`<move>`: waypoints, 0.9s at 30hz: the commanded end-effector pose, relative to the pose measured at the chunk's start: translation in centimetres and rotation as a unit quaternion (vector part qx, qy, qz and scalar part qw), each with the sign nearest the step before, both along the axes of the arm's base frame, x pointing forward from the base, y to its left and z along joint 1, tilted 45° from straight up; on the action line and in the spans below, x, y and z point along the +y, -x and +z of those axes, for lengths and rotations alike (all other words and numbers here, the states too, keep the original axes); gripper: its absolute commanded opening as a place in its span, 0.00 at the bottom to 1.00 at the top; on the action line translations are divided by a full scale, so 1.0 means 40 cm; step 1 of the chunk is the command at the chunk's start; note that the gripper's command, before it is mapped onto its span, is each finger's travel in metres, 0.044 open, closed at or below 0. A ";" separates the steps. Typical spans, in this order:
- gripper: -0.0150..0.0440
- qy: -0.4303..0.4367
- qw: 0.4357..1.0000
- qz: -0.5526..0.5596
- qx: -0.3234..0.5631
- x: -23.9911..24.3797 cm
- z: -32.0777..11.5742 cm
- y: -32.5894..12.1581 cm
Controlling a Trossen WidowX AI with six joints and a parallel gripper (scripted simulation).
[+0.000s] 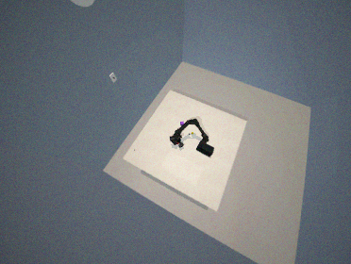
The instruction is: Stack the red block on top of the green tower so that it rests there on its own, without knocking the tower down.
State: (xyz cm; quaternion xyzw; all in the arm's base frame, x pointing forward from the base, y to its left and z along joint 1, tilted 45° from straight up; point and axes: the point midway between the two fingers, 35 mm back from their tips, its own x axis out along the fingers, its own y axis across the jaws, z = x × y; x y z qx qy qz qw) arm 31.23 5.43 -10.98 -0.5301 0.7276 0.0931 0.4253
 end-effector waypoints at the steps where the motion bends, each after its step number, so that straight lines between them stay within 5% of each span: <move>1: 0.73 0.002 1.000 0.002 0.000 -0.001 0.001 -0.002; 7: 0.47 0.002 1.000 0.002 0.000 -0.001 0.001 -0.002; 14: 0.39 0.002 1.000 0.002 0.000 -0.001 0.001 -0.002; 17: 0.25 0.001 1.000 0.002 0.000 0.011 0.012 -0.003; 27: 0.25 0.000 1.000 0.002 0.000 0.103 0.104 -0.011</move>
